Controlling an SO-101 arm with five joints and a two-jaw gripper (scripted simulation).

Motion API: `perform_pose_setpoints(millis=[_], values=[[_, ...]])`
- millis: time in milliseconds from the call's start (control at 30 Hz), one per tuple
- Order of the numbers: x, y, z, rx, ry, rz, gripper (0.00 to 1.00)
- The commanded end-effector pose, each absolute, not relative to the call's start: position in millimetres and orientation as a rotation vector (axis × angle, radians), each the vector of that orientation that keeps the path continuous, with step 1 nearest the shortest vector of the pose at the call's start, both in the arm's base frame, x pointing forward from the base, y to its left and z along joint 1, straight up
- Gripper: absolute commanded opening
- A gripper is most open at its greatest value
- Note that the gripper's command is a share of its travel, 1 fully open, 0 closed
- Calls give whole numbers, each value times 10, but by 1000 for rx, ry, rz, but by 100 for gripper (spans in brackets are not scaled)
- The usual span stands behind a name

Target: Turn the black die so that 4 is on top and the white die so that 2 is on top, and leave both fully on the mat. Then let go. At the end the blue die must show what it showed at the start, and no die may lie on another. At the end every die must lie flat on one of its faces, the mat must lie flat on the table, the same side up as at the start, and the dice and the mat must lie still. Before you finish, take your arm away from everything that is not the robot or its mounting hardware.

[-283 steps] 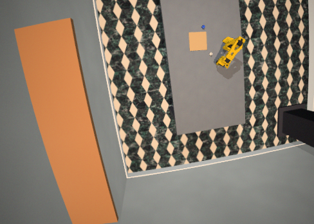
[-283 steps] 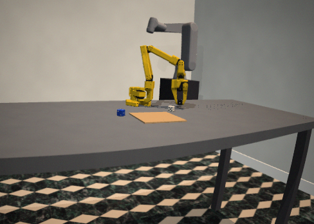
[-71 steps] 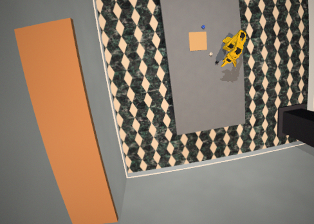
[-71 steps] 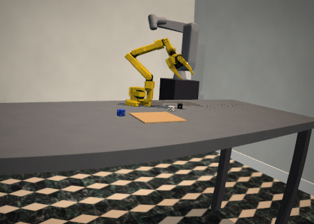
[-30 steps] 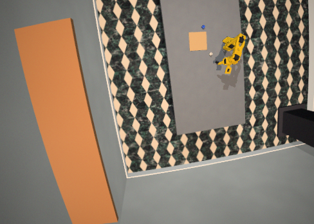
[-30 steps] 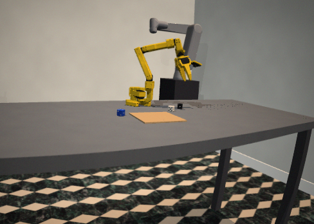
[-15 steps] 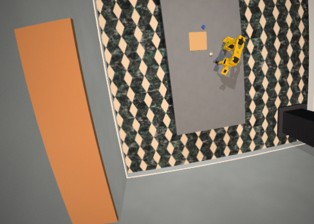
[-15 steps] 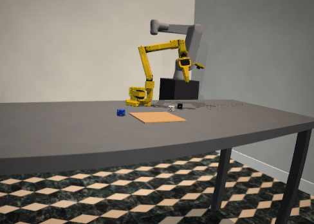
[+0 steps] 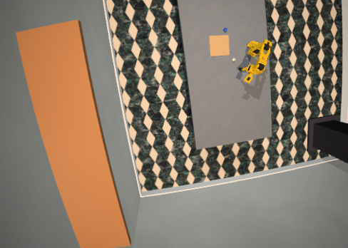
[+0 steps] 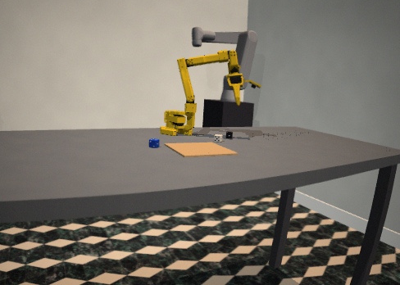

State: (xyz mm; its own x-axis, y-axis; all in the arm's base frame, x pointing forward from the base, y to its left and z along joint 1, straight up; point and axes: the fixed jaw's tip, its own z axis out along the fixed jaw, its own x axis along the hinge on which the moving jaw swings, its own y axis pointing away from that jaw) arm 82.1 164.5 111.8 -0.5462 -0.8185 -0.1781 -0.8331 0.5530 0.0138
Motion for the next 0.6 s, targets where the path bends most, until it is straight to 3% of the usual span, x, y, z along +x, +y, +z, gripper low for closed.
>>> perform_pose_setpoints(millis=[0,567], values=[[821,1678,1185,-1397,2609,173,28],[791,1623,752,-1510,2820,-61,28]])
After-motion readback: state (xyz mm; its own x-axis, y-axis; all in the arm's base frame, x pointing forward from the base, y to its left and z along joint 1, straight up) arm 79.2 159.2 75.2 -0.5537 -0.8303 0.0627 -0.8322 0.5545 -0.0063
